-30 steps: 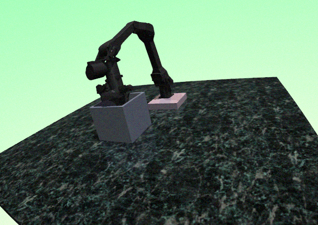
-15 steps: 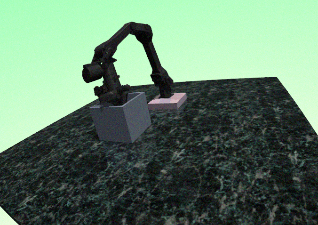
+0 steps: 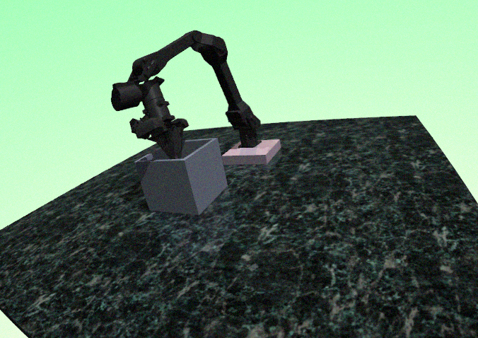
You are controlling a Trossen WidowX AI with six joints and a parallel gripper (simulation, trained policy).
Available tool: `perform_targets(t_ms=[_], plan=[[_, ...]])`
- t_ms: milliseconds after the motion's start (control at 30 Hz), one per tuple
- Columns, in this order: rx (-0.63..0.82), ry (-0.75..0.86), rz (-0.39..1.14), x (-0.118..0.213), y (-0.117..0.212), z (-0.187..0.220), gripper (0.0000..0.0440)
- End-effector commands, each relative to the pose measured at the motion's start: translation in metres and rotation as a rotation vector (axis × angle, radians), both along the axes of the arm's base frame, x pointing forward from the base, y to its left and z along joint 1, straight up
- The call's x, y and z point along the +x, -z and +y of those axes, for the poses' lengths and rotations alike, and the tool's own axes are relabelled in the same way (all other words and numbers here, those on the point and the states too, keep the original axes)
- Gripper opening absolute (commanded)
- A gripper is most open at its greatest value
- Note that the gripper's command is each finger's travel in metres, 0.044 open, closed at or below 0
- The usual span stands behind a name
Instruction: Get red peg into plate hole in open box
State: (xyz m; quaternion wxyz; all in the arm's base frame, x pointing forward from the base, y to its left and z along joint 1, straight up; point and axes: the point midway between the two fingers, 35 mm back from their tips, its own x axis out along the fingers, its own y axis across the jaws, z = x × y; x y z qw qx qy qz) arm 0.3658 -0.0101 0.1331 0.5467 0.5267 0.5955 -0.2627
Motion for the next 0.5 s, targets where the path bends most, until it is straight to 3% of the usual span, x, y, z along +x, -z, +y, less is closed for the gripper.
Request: perform_targets(t_ms=[0, 167, 467], plan=[[0.034, -0.002, -0.017, 0.004, -0.007, 0.0, 0.019], [0.075, 0.0, -0.027, 0.009, -0.011, -0.002, 0.0216], [0.113, -0.013, -0.053, 0.018, -0.016, -0.007, 0.0206]])
